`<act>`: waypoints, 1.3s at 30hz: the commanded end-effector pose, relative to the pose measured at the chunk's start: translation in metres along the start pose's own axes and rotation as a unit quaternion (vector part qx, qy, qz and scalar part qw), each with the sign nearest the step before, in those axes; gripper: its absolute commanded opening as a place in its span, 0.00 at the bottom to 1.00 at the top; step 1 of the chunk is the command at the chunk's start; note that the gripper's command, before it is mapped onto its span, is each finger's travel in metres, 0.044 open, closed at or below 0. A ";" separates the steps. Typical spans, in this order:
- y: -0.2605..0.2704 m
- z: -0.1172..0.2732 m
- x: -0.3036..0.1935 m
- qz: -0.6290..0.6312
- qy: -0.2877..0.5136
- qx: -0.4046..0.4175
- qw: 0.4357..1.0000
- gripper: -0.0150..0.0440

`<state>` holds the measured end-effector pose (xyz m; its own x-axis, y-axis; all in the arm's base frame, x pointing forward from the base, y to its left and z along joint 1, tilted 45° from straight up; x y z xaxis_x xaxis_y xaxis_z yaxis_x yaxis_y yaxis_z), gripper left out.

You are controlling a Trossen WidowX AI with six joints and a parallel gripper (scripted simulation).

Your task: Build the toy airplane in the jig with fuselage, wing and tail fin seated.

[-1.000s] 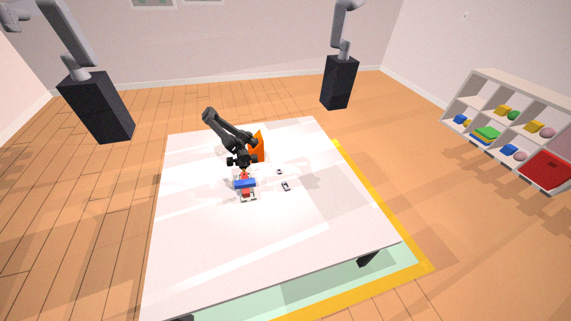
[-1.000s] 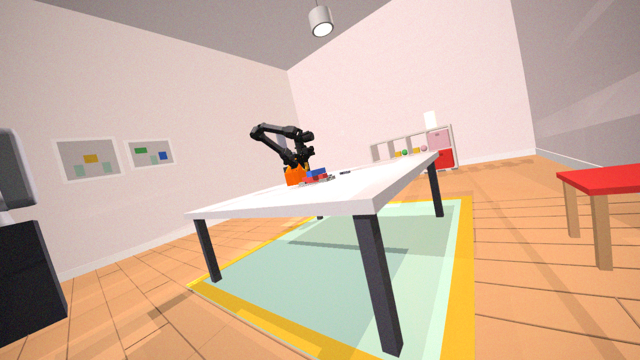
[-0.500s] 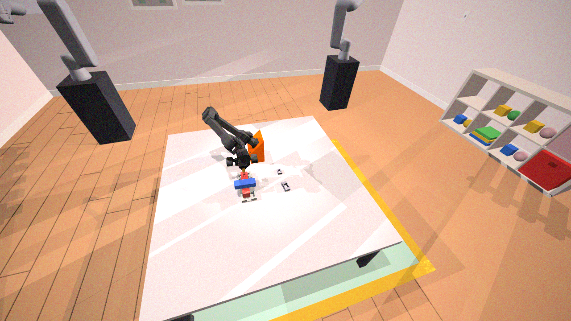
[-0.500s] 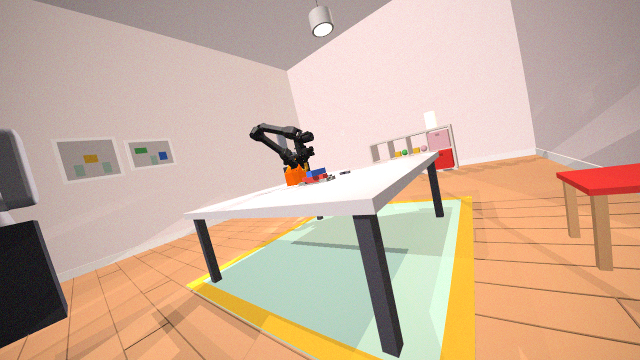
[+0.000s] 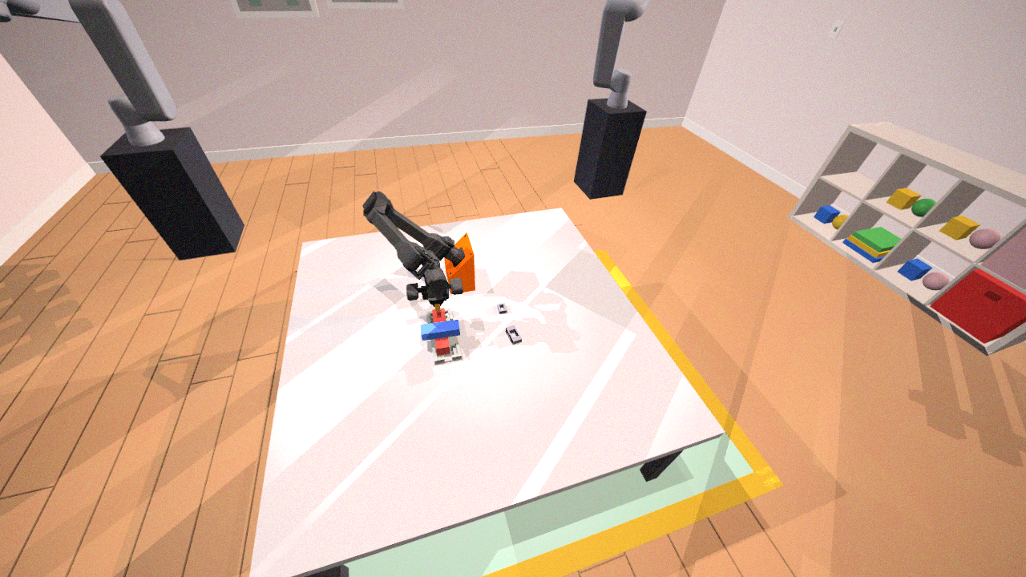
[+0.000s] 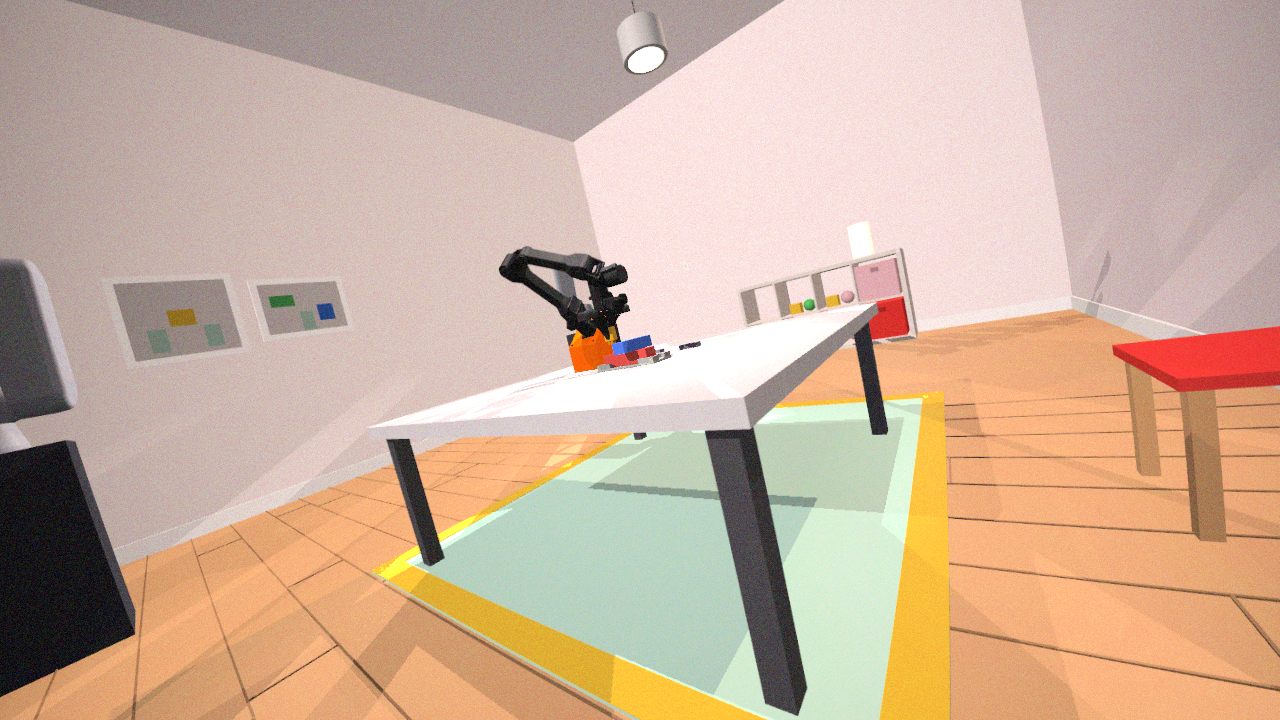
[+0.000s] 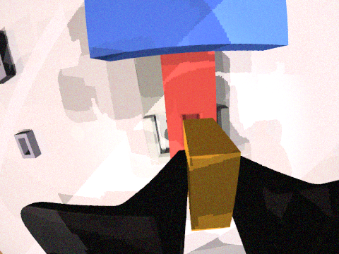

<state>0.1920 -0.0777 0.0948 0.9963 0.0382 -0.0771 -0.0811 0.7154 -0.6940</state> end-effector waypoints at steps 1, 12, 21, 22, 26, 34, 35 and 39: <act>0.000 -0.007 -0.001 0.004 0.002 -0.002 1.000 0.36; 0.000 -0.025 -0.001 0.004 0.002 -0.002 1.000 0.36; -0.001 -0.036 -0.002 0.004 0.003 -0.004 1.000 0.36; -0.001 -0.036 -0.002 0.004 0.003 -0.004 1.000 0.36; -0.001 -0.034 -0.001 0.000 0.001 -0.001 1.000 0.34; -0.001 -0.034 -0.001 0.000 0.001 -0.001 1.000 0.25; -0.001 -0.034 -0.001 0.000 0.001 -0.001 1.000 0.30; -0.001 -0.034 -0.001 0.000 0.001 -0.001 1.000 0.48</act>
<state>0.1897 -0.1021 0.0706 0.9961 0.0378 -0.0802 -0.0831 0.7134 -0.6958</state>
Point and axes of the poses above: the point midway between the two fingers, 35 mm back from their tips, its own z axis back along the fingers, its own y axis across the jaws, x = y × z, the point moved 3 cm from there along z, back along the fingers, and after that the axes turned 11 degrees about z, right-handed, at the moved point
